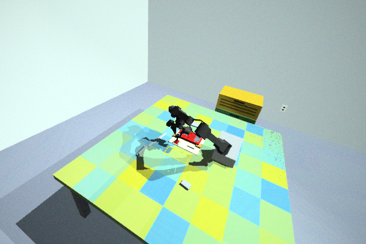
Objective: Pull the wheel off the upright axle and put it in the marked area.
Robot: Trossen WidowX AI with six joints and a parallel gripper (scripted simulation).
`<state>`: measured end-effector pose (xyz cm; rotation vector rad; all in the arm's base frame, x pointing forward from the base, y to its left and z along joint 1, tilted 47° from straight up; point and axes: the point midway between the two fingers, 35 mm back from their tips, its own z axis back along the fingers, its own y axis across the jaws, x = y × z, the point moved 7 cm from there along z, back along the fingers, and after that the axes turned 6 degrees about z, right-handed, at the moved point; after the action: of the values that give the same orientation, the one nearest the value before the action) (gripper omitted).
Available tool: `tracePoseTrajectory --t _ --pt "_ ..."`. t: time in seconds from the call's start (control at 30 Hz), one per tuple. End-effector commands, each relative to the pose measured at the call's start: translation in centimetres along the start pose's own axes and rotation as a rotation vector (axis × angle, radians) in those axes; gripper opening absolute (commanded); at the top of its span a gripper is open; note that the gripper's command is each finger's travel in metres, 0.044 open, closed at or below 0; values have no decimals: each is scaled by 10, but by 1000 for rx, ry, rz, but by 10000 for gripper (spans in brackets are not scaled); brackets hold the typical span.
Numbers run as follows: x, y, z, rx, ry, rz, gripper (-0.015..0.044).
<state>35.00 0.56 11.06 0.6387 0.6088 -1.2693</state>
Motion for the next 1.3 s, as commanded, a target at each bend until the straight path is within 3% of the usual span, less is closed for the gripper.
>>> tracePoseTrajectory --t 0.0,0.8,1.27 --pt "-15 -6 1 -1 4 -7 0" --pt "-81 -39 3 0 6 -3 0" --pt "-80 -37 -33 0 4 -3 0"
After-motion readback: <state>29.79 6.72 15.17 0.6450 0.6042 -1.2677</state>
